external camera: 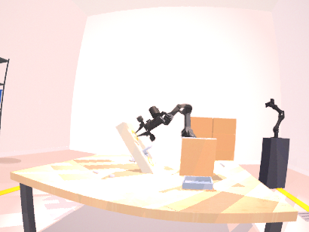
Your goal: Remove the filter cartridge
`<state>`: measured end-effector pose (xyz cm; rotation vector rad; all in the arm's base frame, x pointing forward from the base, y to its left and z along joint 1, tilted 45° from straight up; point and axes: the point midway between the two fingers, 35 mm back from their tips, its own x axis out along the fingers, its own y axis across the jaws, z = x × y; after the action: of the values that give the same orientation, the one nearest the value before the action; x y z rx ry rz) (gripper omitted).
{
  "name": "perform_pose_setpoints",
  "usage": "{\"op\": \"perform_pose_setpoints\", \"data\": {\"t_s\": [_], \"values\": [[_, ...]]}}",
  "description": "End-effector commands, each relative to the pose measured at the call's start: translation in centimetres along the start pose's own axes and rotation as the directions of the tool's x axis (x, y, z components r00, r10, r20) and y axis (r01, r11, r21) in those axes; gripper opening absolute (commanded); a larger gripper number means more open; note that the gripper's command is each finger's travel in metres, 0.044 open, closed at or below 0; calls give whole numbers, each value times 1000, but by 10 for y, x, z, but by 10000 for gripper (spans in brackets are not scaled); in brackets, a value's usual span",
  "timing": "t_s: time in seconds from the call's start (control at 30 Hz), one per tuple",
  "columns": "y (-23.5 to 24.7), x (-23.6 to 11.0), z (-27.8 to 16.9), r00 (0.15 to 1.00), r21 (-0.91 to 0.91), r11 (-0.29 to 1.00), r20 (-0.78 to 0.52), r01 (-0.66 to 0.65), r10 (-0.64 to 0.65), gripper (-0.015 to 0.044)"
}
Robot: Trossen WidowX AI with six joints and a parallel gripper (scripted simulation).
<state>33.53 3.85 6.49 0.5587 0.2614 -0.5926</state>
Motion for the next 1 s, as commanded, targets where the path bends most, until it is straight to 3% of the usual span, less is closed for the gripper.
{"op": "perform_pose_setpoints", "data": {"t_s": [0.0, 0.97], "values": [[-1, 0, -1, 1000, -7, 1000, -4, 1, -1, 98], [2, 3, 1, 1000, -7, 1000, -4, 1, -1, 98]]}}
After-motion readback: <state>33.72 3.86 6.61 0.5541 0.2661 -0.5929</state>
